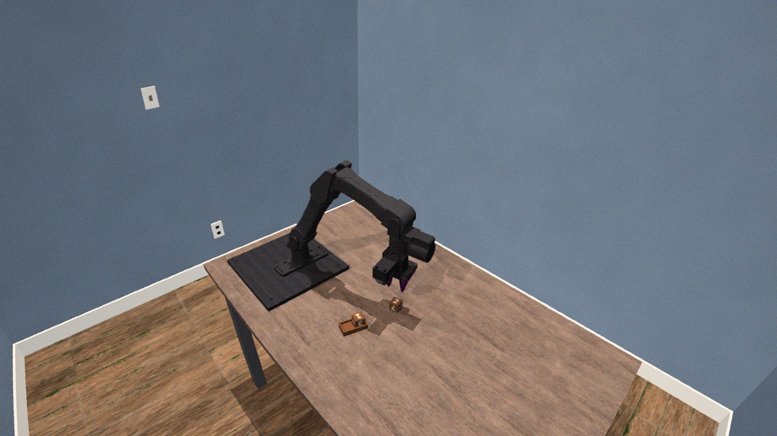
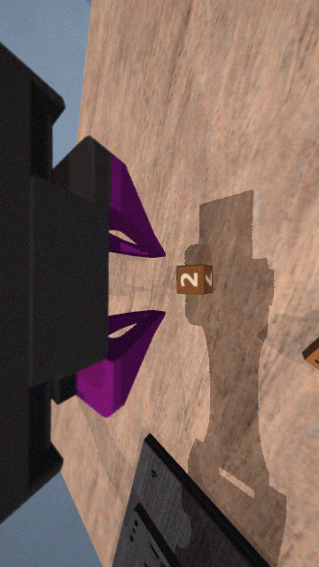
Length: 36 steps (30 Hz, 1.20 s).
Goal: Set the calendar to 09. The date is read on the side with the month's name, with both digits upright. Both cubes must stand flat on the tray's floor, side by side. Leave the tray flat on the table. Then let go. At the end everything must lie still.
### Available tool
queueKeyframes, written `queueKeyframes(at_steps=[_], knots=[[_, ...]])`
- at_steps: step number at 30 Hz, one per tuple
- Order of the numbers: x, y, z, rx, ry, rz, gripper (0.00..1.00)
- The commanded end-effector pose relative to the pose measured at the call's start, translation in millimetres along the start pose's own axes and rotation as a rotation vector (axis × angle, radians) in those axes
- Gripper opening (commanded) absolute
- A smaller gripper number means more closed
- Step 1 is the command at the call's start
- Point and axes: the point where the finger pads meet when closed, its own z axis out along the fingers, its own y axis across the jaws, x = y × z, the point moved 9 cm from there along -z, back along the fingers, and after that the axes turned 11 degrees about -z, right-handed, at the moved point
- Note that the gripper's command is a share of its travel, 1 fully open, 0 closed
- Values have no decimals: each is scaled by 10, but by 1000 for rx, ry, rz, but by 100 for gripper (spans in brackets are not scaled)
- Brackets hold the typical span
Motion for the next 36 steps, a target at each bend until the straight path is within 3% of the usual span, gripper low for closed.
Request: queueKeyframes(at_steps=[1, 21, 36], knots=[[-11, 6, -133, -34, -19, -1, 47], [-11, 7, -124, -34, -19, -1, 47], [-14, 11, -26, -34, -19, -1, 47]])
